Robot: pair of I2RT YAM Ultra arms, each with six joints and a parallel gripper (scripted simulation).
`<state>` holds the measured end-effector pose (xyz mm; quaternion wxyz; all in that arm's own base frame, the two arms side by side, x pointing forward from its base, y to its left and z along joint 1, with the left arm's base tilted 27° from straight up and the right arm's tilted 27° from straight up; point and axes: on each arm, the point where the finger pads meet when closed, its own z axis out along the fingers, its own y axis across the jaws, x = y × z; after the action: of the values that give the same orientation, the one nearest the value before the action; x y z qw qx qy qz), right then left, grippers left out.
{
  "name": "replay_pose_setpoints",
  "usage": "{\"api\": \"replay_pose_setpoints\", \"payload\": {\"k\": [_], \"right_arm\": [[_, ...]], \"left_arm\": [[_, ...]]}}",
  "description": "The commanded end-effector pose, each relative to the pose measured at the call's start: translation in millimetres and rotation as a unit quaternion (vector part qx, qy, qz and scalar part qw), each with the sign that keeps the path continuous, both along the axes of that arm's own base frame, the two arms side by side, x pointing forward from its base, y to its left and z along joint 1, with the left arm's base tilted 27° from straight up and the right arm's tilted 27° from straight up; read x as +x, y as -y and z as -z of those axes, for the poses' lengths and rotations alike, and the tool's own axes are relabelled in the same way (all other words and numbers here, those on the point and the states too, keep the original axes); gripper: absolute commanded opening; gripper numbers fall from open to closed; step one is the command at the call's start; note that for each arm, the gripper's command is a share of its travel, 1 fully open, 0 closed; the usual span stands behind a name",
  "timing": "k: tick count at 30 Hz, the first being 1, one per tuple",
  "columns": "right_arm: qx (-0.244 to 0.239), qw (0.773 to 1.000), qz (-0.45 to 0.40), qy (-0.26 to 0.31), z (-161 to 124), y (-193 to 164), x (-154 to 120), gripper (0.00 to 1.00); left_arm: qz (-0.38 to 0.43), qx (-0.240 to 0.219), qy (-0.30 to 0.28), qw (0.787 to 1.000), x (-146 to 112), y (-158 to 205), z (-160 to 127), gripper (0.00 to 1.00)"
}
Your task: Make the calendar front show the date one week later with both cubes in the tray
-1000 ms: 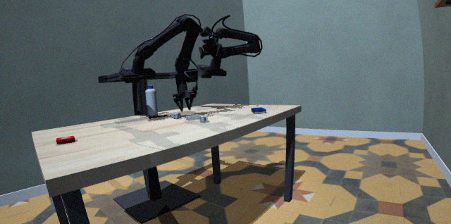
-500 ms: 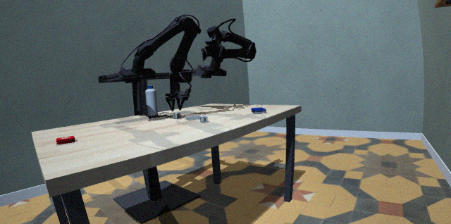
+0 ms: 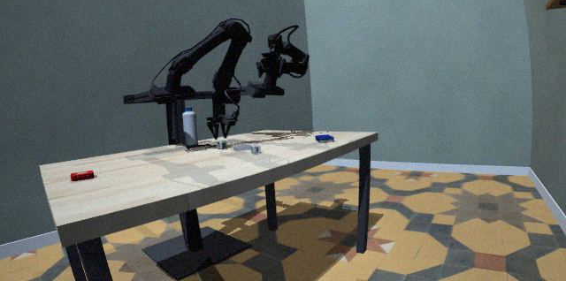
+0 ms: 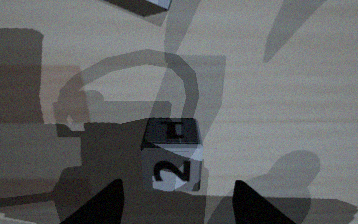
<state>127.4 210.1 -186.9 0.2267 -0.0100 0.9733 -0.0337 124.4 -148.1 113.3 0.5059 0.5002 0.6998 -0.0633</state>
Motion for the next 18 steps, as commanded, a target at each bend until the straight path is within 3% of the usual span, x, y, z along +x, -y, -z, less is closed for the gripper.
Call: {"api": "replay_pose_setpoints", "payload": {"k": [1,18], "right_arm": [[0.007,1.000,-0.003,0.002,-2.6,-4.9,-1.0,0.56],[0.007,1.000,-0.003,0.002,-2.6,-4.9,-1.0,0.56]], "left_arm": [[0.051,-0.003,0.002,0.999,-3.9,8.4,-1.9,1.00],[0.051,0.002,-0.001,0.999,-4.2,7.6,1.0,1.00]]}}
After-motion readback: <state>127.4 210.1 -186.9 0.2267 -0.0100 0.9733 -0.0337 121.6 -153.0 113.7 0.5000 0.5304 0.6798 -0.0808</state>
